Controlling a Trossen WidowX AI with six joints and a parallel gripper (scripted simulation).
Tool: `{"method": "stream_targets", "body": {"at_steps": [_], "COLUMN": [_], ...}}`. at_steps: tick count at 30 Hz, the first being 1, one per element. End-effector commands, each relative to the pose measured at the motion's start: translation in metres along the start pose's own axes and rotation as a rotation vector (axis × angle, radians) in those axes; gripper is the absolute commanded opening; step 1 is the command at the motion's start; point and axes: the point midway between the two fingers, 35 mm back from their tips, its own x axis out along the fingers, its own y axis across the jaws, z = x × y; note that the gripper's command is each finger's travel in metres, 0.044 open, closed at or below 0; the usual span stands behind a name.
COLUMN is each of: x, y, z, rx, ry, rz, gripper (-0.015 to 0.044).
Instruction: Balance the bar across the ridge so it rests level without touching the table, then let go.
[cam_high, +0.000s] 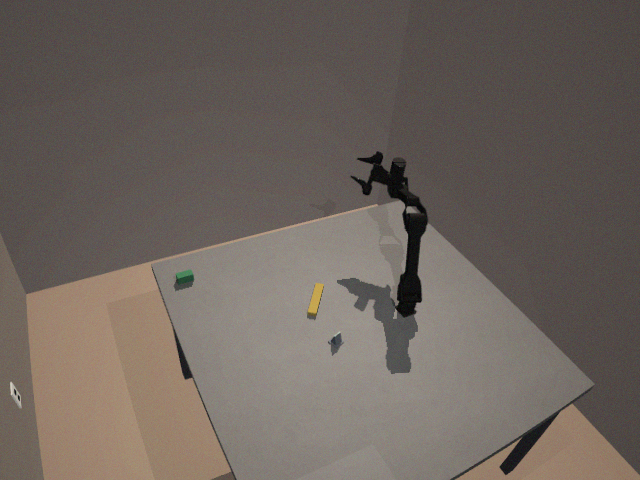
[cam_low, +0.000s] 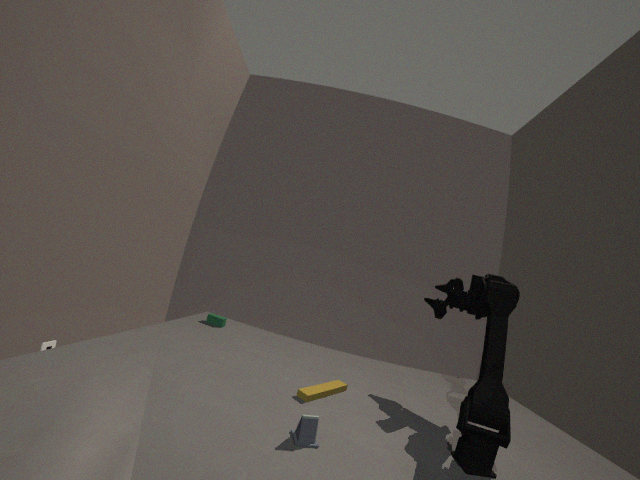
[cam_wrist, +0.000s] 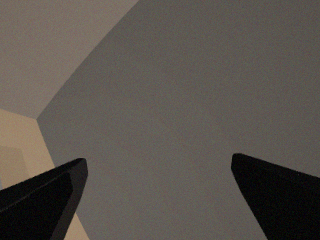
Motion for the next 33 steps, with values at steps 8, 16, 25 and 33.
{"method": "stream_targets", "body": {"at_steps": [8, 16, 25, 33], "x": [0.035, 0.071, 0.105, 0.127], "y": [0.029, 0.068, 0.119, 0.172], "z": [0.007, 0.021, 0.038, 0.054], "rx": [0.051, 0.131, 0.174, 0.181], "ry": [0.020, 0.060, 0.114, 0.168], "rz": [0.050, 0.120, 0.223, 0.338], "gripper": [0.0315, 0.0315, 0.0315, 0.0315]}}
